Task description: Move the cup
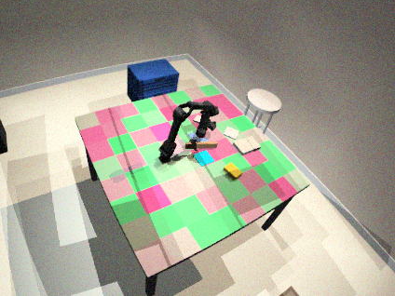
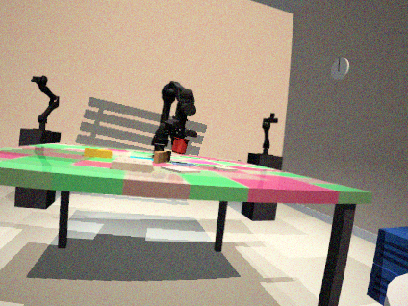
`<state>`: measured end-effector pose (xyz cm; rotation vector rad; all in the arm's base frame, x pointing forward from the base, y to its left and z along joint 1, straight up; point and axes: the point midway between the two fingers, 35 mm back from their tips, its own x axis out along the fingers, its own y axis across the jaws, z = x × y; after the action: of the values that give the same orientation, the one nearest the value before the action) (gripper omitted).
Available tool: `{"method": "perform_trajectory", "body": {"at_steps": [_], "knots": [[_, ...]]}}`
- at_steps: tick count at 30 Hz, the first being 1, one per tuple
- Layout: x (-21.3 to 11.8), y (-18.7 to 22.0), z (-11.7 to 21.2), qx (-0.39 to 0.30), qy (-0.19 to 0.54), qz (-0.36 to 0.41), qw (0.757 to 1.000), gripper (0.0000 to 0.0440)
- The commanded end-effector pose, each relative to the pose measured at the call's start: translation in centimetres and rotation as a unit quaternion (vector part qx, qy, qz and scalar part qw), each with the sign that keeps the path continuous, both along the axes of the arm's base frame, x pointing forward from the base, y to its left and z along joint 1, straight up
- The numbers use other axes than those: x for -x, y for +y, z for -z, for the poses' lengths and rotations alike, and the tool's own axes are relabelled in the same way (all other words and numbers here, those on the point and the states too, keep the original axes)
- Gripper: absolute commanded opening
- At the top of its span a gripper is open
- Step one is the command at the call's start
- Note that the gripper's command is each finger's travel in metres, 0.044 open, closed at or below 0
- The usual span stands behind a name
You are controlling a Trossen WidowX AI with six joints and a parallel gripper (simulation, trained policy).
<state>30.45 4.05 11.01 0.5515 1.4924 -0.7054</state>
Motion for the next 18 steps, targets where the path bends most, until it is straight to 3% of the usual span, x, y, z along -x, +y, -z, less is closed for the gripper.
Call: {"method": "perform_trajectory", "body": {"at_steps": [1, 18], "knots": [[0.1, -0.6, -1.2, -0.004, -0.01, 0.02, 1.0, 0.0003], [-0.5, -4.8, -4.4, -0.007, -0.068, 0.09, 0.994, 0.0]]}}
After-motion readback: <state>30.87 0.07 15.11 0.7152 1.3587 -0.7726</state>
